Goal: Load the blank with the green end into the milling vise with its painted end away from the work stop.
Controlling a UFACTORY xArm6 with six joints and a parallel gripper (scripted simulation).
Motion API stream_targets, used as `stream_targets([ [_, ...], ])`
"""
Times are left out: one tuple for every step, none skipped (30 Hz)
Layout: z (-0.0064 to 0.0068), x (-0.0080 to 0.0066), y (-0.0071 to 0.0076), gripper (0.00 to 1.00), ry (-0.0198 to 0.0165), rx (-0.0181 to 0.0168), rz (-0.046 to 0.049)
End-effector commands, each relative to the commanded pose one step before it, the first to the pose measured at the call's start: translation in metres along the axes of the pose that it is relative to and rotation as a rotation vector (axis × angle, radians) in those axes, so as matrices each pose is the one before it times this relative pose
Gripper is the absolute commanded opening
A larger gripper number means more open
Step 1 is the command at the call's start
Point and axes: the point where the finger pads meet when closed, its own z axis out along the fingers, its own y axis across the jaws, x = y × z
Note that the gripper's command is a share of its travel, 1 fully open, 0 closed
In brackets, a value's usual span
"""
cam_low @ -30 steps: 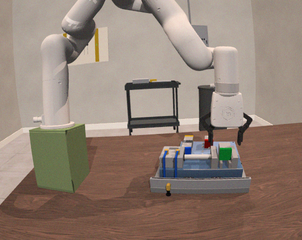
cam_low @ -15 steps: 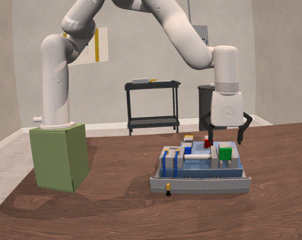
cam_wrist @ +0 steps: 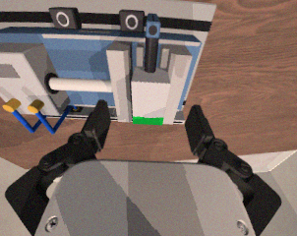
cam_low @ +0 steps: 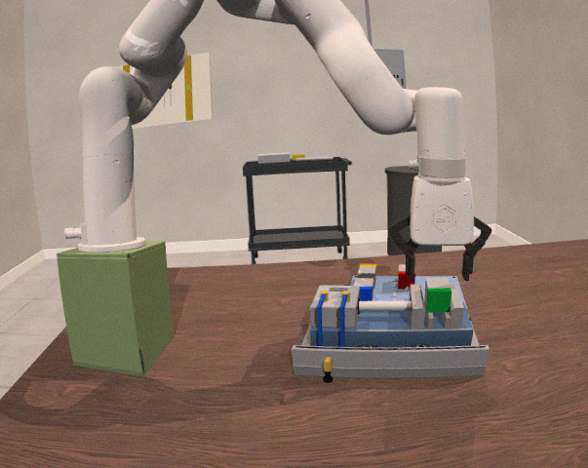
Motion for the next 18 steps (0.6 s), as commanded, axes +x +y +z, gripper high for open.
stream_targets([
  [-0.00320, 0.00024, 0.00191, 1.00, 0.00035, -0.00492, -0.00029],
  [-0.00030, 0.00000, 0.00000, 1.00, 0.00000, 0.00000, 0.00000],
  [-0.00030, 0.00000, 0.00000, 1.00, 0.00000, 0.00000, 0.00000],
  [-0.00030, 0.00000, 0.00000, 1.00, 0.00000, 0.00000, 0.00000],
  [-0.00030, 0.00000, 0.00000, 1.00, 0.00000, 0.00000, 0.00000],
  [0.00000, 0.00000, 0.00000, 1.00, 0.00000, 0.00000, 0.00000],
  [0.00000, 0.00000, 0.00000, 1.00, 0.00000, 0.00000, 0.00000],
  [0.00000, 0.00000, 0.00000, 1.00, 0.00000, 0.00000, 0.00000],
  [0.00000, 0.00000, 0.00000, 1.00, 0.00000, 0.00000, 0.00000],
  [0.00000, 0.00000, 0.00000, 1.00, 0.00000, 0.00000, 0.00000],
  [0.00000, 0.00000, 0.00000, 1.00, 0.00000, 0.00000, 0.00000],
  [0.00000, 0.00000, 0.00000, 1.00, 0.00000, 0.00000, 0.00000],
  [-0.00043, 0.00000, 0.00001, 1.00, 0.00000, -0.00004, 0.00000],
  [-0.00045, 0.00000, 0.00000, 1.00, 0.00000, 0.00000, 0.00000],
  [-0.00045, 0.00000, 0.00000, 1.00, 0.00000, 0.00000, 0.00000],
  [-0.00045, 0.00000, 0.00000, 1.00, 0.00000, 0.00000, 0.00000],
  [-0.00045, 0.00000, 0.00000, 1.00, 0.00000, 0.00000, 0.00000],
  [-0.00045, 0.00000, 0.00000, 1.00, 0.00000, 0.00000, 0.00000],
])
